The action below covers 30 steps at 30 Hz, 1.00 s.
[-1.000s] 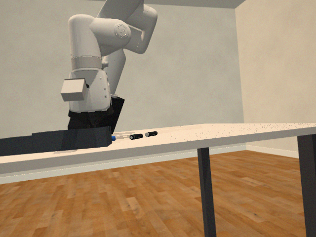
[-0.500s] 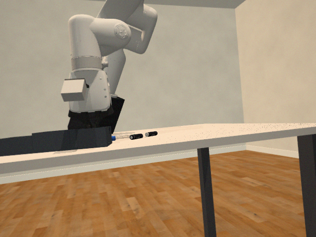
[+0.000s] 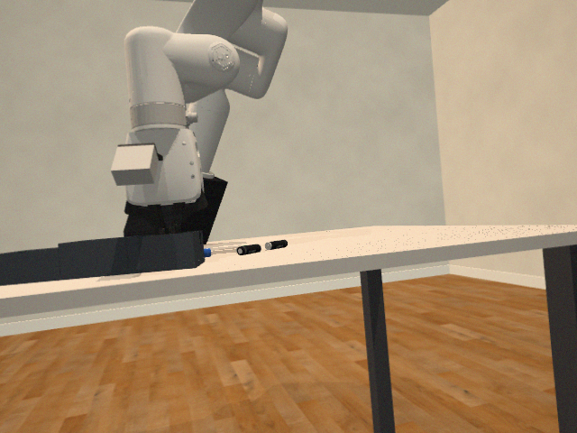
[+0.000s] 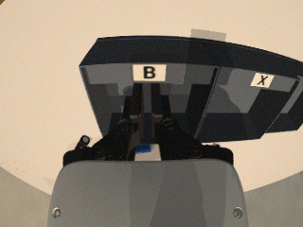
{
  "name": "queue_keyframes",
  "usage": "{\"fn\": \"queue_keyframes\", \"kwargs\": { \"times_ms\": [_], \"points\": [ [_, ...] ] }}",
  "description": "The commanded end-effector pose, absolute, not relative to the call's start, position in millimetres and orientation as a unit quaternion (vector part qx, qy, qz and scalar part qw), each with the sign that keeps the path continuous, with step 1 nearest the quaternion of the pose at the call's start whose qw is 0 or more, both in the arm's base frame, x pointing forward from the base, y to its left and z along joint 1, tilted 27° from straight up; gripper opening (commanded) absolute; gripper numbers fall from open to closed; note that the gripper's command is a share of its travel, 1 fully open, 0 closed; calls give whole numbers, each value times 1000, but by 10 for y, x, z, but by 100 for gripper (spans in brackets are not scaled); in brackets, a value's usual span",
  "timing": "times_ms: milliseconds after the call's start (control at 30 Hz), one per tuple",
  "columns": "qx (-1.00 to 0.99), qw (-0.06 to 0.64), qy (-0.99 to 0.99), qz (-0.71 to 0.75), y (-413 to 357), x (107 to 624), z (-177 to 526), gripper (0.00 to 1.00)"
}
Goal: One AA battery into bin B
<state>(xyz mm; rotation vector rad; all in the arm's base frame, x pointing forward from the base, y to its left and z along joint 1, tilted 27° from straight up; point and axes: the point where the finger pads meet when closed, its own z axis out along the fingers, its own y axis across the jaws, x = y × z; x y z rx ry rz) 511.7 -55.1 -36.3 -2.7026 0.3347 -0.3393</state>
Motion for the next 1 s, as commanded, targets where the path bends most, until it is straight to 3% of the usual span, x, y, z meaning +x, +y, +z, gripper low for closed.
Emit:
{"fn": "queue_keyframes", "kwargs": {
  "times_ms": [0, 967],
  "points": [
    [-965, 197, 120, -123, -559, 5128, -350, 7],
    [-965, 197, 120, -123, -634, 5068, -160, 7]
  ]
}}
